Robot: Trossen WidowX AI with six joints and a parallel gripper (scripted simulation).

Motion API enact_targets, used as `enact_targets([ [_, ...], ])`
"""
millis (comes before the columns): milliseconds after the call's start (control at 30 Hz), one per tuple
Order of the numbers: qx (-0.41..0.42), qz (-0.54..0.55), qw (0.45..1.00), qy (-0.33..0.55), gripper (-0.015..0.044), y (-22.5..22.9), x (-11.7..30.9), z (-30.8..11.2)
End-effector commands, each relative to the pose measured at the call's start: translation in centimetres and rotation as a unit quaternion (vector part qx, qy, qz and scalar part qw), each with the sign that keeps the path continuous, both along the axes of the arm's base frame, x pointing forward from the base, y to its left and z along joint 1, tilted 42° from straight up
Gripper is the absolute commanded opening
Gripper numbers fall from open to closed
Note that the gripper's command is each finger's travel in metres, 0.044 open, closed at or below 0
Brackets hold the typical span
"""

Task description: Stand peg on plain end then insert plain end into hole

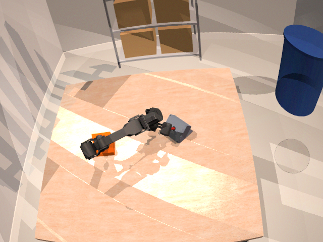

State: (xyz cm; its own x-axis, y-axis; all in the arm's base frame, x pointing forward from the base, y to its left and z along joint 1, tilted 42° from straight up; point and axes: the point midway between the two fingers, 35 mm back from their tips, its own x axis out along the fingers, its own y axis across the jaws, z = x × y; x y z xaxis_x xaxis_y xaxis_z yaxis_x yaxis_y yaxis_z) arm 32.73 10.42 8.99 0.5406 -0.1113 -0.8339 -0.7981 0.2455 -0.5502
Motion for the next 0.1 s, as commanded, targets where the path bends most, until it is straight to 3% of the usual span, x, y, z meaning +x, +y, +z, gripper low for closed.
enact_targets([
  [0,0.001,-0.001,1.000,-0.002,0.0440,0.11,-0.34,0.65],
  [67,0.001,-0.001,1.000,-0.002,0.0440,0.14,-0.52,0.91],
])
